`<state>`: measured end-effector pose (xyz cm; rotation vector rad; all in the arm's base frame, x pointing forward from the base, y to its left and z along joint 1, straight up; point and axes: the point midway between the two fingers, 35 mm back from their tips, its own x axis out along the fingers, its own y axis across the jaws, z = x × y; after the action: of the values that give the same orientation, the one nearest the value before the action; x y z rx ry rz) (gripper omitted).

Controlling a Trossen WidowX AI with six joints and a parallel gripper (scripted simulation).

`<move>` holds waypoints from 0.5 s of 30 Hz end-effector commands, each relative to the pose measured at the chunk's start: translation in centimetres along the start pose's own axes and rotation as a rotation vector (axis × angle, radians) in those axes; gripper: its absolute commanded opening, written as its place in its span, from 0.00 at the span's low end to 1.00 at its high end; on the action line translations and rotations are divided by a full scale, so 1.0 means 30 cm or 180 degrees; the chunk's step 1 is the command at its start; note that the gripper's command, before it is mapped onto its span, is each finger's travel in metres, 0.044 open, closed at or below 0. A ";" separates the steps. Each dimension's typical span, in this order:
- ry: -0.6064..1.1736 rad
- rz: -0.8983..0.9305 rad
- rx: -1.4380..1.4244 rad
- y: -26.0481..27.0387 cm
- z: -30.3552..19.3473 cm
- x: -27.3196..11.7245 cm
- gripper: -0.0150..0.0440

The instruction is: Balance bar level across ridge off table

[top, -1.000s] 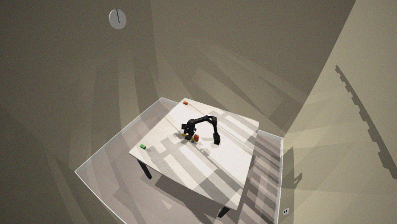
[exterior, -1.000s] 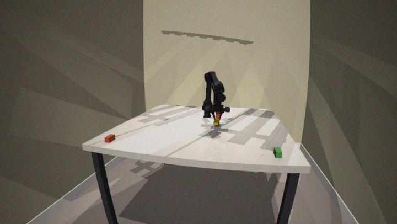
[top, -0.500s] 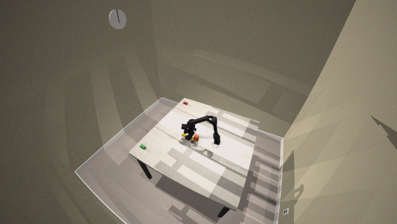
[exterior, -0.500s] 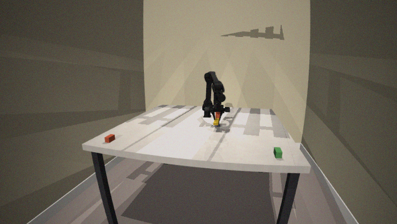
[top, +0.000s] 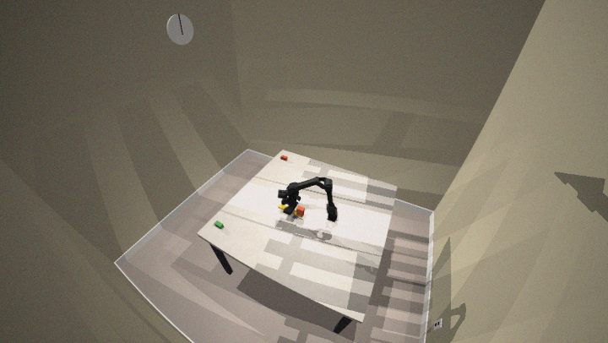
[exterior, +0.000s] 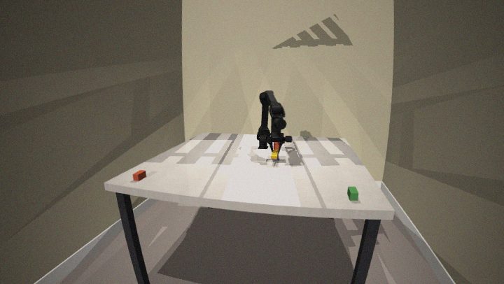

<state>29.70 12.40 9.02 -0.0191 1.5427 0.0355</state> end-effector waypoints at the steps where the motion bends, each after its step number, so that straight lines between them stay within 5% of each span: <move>1: 0.0004 0.0000 0.0012 0.000 0.000 0.009 0.25; 15: 0.0004 0.0000 0.0012 0.000 0.001 0.013 0.25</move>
<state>29.72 12.40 8.96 -0.0184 1.5415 0.0357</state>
